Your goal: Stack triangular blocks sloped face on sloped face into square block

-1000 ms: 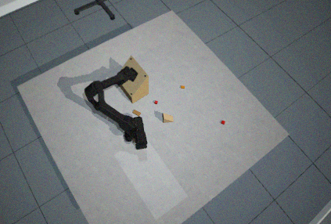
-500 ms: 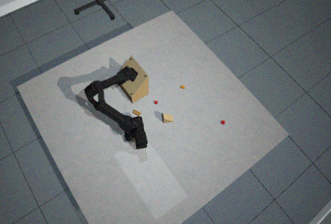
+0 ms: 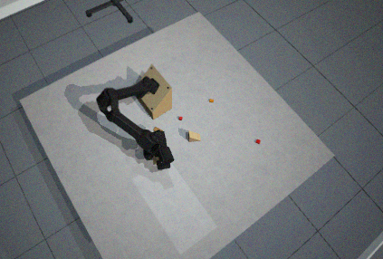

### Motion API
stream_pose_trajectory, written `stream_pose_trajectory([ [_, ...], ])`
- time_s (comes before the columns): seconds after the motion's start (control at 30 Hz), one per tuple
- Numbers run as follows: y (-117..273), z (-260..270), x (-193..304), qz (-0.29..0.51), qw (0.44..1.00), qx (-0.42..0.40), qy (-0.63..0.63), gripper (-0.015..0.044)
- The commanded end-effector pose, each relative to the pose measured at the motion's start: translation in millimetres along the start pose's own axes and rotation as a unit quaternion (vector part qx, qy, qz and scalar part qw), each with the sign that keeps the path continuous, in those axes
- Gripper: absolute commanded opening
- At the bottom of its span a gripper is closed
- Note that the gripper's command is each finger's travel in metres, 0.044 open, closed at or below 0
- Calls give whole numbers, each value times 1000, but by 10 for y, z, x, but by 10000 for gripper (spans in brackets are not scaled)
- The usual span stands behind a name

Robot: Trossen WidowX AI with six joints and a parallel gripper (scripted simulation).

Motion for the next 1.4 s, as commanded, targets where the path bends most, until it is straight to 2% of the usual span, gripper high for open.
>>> stream_pose_trajectory([
  [0.0,2,-7,20,-5,999,5,41,440],
  [0.1,19,-29,100,-24,975,25,220,440],
  [0.23,54,-54,209,-43,884,60,462,440],
  [0.37,100,-70,315,-52,732,98,672,440],
  [0.5,155,-76,422,-50,529,138,836,440],
  [0.57,185,-76,478,-46,418,157,894,440],
  [0.63,214,-75,527,-46,340,173,923,440],
  [0.93,289,-64,657,-16,30,213,976,440],
  [1.0,296,-63,669,-12,1,216,976,440],
  [1.37,296,-63,669,-12,1,216,976,440],
])
Point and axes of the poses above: the point midway between the two fingers, 35 mm back from their tips, its own y axis back along the fingers, its own z axis across the jaws, x = y × z, the point moved 4 cm from there along y, back along the fingers, and after that the axes turned 5 degrees about -y, right-handed, at the moved point
